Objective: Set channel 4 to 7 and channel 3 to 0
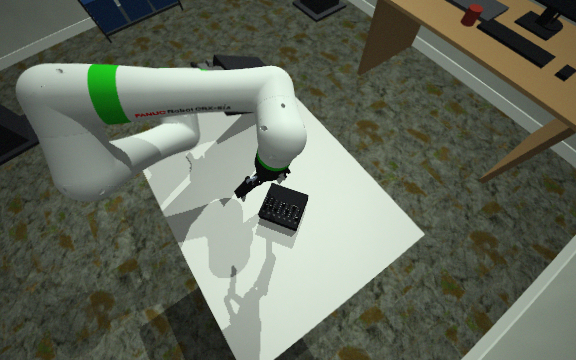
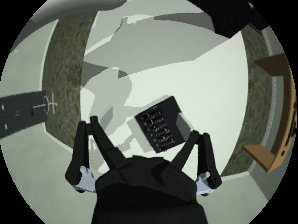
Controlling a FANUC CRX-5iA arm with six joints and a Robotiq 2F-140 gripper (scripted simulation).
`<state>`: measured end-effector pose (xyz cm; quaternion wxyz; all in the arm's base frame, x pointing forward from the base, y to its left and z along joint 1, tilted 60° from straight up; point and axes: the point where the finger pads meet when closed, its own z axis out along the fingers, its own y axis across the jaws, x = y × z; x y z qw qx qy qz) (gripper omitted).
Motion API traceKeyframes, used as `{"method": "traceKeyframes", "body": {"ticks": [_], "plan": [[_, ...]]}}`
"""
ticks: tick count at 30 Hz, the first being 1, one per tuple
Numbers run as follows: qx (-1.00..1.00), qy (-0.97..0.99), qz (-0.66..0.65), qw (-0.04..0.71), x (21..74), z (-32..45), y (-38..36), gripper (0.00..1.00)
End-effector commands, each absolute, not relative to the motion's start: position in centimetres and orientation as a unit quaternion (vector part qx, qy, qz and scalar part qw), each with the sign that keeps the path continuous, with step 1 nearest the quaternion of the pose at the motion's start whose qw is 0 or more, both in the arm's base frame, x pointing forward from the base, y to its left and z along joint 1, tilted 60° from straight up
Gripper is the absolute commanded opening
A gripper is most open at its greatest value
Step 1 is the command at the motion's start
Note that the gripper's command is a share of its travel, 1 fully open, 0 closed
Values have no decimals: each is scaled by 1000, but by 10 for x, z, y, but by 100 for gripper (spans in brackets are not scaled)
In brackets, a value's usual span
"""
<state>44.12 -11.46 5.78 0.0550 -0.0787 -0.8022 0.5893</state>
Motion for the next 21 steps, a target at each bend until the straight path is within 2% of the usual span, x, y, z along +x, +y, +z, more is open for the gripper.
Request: {"method": "traceKeyframes", "body": {"ticks": [1,4,21], "plan": [[-39,-846,531,19,479,37,-94,100],[-9,-867,499,-6,504,31,-73,100],[-14,-867,499,-10,505,32,-74,100]]}}
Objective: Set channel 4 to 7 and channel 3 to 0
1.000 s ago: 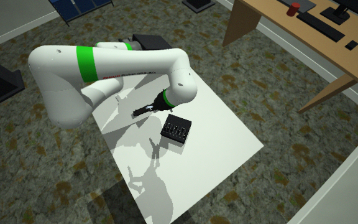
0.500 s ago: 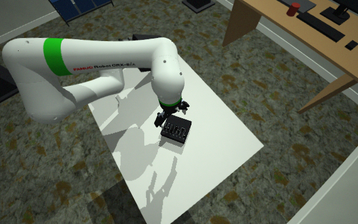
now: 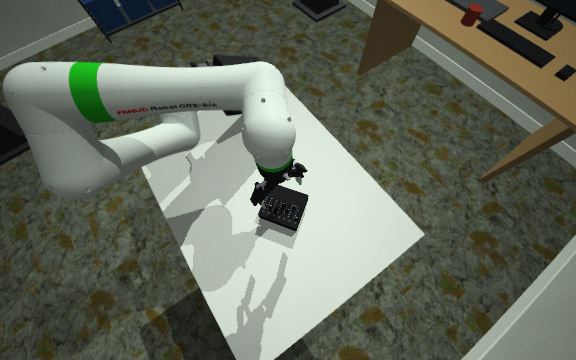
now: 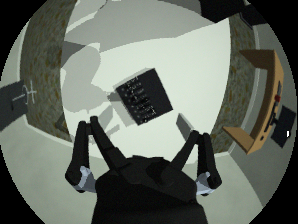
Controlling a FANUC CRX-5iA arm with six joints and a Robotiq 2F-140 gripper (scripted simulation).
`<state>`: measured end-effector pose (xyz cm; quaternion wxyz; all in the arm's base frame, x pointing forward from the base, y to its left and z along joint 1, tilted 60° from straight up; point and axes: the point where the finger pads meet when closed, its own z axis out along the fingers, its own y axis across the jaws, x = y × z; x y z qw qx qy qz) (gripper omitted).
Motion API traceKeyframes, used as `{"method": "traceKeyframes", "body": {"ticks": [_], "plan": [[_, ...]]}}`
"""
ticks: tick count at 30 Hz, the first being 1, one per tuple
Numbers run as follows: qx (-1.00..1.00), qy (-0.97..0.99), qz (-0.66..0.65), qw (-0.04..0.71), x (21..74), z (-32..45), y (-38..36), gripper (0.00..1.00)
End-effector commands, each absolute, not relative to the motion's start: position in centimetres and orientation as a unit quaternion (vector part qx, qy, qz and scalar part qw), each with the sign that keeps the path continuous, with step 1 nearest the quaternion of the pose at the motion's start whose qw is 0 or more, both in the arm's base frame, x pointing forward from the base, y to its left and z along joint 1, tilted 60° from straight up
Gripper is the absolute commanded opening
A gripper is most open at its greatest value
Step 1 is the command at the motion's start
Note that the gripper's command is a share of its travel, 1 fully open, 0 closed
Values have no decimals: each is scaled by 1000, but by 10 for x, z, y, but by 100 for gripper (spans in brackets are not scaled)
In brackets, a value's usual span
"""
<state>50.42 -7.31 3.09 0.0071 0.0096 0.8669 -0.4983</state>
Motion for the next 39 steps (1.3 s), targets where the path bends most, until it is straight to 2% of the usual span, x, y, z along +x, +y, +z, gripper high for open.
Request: {"method": "traceKeyframes", "body": {"ticks": [1,3,5,8,20,39], "plan": [[25,866,-499,17,507,33,-76,100],[71,861,-501,47,515,39,-85,100],[71,861,-501,47,515,39,-85,100],[187,837,-499,125,534,55,-110,100],[420,729,-456,292,572,95,-172,100],[436,717,-451,306,572,95,-172,100]]}}
